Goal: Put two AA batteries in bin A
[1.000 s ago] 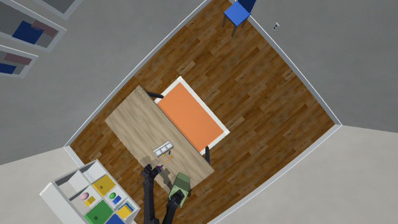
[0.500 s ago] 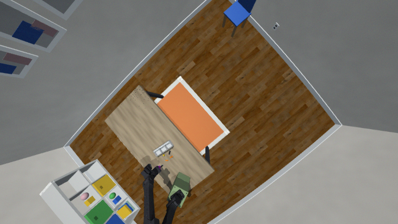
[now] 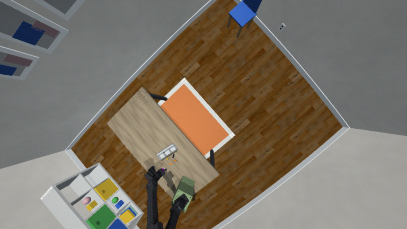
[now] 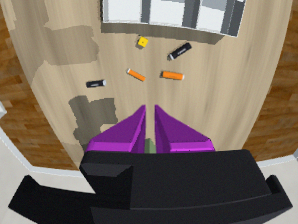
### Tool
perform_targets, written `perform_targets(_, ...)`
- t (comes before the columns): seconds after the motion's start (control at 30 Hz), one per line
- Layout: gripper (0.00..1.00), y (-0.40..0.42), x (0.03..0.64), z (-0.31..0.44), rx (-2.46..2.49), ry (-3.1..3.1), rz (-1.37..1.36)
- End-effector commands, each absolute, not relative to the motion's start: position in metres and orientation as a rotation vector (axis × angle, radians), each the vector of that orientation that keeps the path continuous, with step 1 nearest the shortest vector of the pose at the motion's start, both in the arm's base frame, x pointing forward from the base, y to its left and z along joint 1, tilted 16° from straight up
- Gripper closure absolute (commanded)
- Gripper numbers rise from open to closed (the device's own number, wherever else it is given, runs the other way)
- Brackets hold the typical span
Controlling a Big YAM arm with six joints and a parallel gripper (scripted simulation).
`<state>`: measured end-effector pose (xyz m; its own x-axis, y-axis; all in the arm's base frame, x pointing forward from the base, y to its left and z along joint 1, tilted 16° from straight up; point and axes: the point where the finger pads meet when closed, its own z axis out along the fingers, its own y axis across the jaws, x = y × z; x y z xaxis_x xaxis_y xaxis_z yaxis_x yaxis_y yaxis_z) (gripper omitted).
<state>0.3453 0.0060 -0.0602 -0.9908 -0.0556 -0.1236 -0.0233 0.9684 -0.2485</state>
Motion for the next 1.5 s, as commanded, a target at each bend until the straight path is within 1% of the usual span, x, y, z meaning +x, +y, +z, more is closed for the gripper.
perform_targets(0.0, 0.91, -0.013, 0.377, -0.066, 0.091, 2.949, -0.356)
perform_targets(0.8, 0.91, -0.151, 0.475, -0.139, 0.055, 2.971, -0.373)
perform_targets(0.9, 0.91, -0.153, 0.477, -0.14, 0.055, 2.966, -0.374)
perform_targets(0.93, 0.91, -0.137, 0.468, -0.146, 0.011, 2.987, -0.366)
perform_targets(0.97, 0.91, -0.137, 0.471, -0.135, 0.013, 2.97, -0.369)
perform_targets(1.1, 0.91, -0.139, 0.48, -0.129, 0.016, 2.953, -0.374)
perform_targets(1.2, 0.91, -0.154, 0.479, -0.145, 0.057, 2.957, -0.377)
perform_targets(1.47, 0.91, -0.159, 0.481, -0.166, 0.056, 2.959, -0.377)
